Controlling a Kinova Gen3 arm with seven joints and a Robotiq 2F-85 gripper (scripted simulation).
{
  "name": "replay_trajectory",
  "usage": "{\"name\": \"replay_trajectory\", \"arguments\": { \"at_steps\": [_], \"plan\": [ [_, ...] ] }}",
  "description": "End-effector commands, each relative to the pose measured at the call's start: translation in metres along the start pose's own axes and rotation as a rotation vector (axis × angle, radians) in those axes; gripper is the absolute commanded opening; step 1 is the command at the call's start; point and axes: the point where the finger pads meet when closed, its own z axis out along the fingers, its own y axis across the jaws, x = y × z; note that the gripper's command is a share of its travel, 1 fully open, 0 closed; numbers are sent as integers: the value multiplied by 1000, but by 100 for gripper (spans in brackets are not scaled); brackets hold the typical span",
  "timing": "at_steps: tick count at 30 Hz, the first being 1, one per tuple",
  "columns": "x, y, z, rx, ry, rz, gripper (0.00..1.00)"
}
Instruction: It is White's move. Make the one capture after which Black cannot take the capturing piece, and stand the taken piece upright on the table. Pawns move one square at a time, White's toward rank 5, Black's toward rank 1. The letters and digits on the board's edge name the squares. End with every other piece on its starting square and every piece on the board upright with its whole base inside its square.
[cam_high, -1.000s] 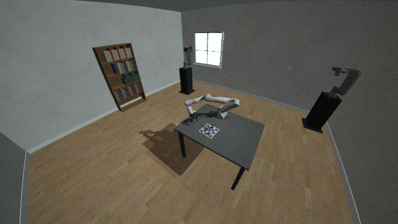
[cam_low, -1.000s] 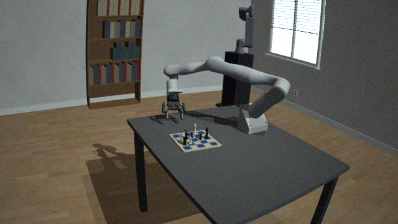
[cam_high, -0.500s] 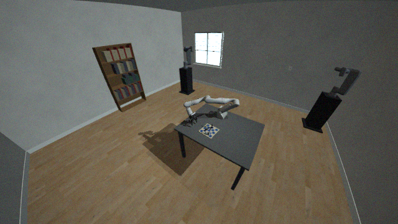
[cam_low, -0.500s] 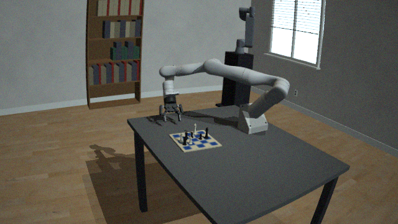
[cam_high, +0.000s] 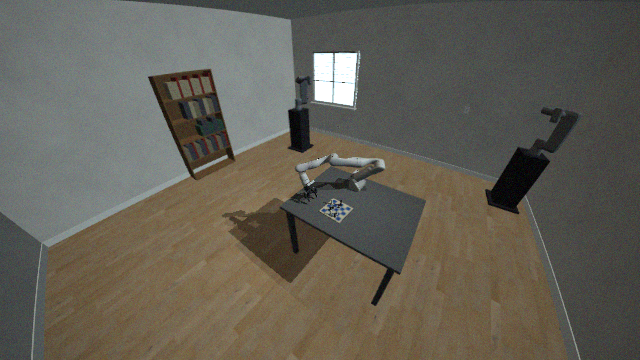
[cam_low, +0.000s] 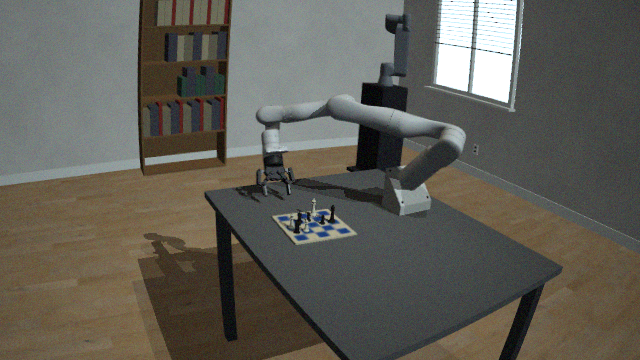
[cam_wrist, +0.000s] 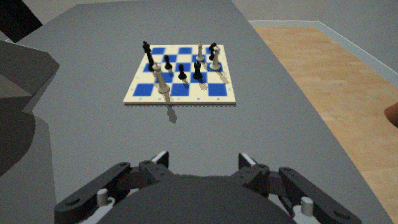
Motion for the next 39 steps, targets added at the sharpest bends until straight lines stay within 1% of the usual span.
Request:
{"name": "replay_trajectory", "arguments": {
  "at_steps": [1,31,35,39],
  "plan": [
    [1,1,-1,-2,-1,-1,100],
    [1,1,-2,-2,-1,-1,100],
    [6,1,-10,-2,-2,-1,100],
    [21,1,-31,-2,-2,-1,100]
  ]
}}
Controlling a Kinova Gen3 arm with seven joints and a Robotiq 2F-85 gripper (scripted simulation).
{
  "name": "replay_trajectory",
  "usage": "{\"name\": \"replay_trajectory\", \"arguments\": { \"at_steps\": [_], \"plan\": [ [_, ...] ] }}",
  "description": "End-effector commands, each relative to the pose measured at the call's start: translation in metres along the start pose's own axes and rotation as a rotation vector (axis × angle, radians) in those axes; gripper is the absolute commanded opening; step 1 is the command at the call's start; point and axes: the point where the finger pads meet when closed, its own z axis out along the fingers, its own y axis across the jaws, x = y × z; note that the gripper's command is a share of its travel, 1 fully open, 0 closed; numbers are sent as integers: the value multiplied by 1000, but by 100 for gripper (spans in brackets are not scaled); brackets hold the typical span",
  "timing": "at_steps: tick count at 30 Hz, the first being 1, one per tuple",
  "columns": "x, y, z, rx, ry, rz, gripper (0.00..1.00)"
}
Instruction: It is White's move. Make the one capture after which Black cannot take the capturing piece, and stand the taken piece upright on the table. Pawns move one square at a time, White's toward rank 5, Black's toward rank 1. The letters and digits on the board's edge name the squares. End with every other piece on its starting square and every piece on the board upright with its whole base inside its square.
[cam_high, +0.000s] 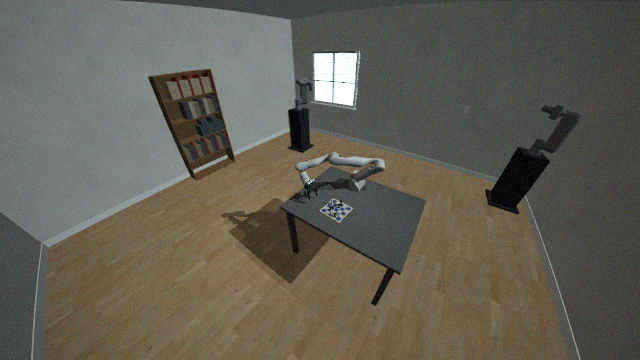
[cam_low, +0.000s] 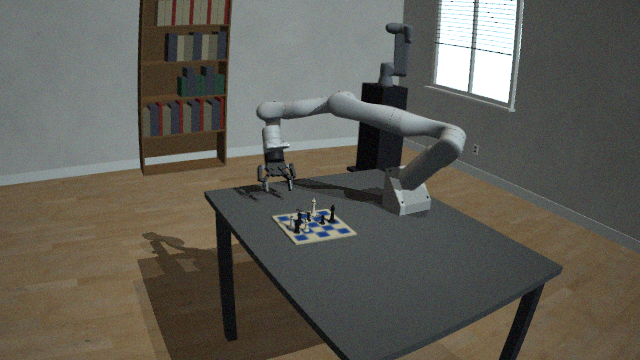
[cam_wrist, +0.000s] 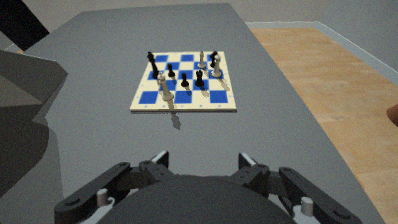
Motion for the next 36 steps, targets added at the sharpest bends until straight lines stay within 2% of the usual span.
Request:
{"name": "replay_trajectory", "arguments": {
  "at_steps": [1,6,14,26,31,36],
  "plan": [
    [14,5,-24,-13,-10,-11,100],
    [32,5,-49,-13,-10,-11,100],
    [40,5,-62,-13,-10,-11,100],
    [48,11,-58,-7,-23,-13,100],
    [70,27,-53,3,-64,-26,100],
    [108,48,-41,20,-135,-49,100]
  ]
}}
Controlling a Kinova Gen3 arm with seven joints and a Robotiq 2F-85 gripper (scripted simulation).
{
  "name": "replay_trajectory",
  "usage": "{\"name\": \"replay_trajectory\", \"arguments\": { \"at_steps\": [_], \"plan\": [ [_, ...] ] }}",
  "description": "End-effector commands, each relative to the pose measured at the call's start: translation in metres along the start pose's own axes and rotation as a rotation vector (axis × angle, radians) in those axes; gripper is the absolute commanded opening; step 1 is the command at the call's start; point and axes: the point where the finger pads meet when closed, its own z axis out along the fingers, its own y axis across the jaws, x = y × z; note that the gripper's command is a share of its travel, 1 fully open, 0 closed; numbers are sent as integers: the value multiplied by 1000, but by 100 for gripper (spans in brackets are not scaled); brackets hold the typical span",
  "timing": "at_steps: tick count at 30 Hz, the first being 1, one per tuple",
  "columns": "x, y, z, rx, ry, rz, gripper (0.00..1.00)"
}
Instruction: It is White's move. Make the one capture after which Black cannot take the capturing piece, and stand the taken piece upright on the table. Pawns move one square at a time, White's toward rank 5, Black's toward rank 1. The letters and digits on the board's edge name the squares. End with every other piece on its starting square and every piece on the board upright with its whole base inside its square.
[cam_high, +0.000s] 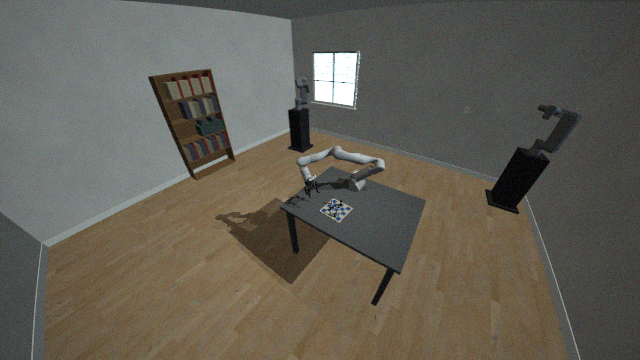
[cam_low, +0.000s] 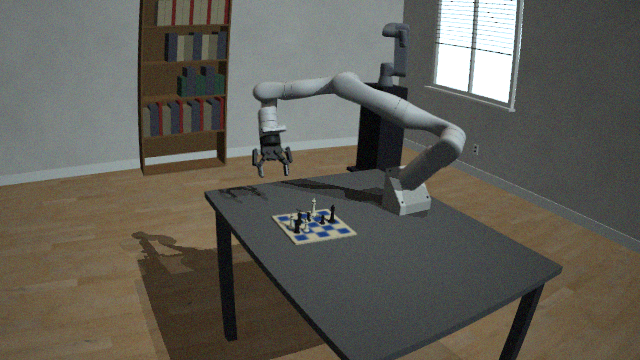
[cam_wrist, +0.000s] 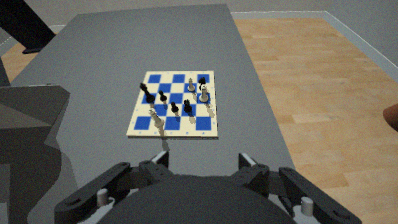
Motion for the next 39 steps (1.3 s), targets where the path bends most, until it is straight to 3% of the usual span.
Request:
{"name": "replay_trajectory", "arguments": {
  "at_steps": [1,4,6,11,21,31,39],
  "plan": [
    [41,18,-2,10,-63,-41,100],
    [70,28,7,23,-121,-60,100],
    [70,28,7,23,-121,-60,100],
    [120,34,27,42,-230,-98,100],
    [187,15,60,62,-410,-168,100],
    [211,-2,73,66,-491,-202,100],
    [213,-4,75,67,-501,-206,100]
  ]
}}
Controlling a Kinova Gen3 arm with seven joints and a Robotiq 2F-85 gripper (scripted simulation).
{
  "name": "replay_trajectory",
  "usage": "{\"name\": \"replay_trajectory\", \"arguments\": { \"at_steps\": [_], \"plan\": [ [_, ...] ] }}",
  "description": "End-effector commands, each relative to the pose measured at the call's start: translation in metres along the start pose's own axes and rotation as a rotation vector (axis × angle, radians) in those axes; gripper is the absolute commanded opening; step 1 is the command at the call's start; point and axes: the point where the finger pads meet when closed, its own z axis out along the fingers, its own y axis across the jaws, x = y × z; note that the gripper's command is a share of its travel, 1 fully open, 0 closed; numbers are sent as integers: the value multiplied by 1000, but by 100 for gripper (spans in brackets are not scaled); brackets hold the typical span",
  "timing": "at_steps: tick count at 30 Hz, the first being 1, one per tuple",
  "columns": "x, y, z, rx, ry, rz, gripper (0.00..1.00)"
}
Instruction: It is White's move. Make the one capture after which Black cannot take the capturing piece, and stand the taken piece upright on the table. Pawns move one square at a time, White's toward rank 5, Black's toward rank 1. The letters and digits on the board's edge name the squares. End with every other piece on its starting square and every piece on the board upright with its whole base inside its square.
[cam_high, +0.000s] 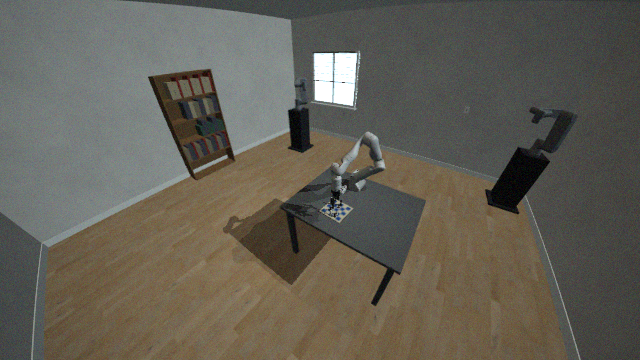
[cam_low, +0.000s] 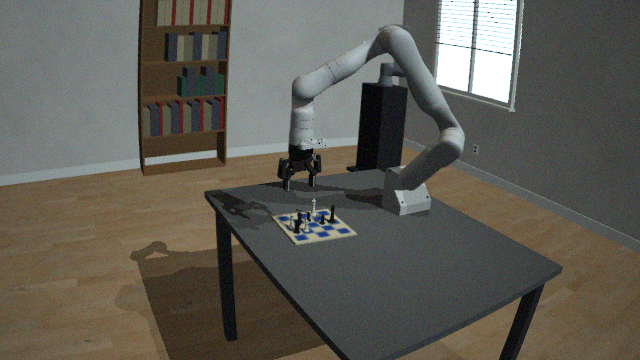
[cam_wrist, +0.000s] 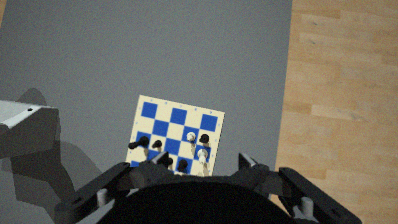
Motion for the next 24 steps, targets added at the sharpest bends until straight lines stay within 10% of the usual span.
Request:
{"name": "replay_trajectory", "arguments": {
  "at_steps": [1,24],
  "plan": [
    [0,1,-3,-4,-5,-2,100],
    [0,1,-2,-3,-4,30,100]
  ]
}}
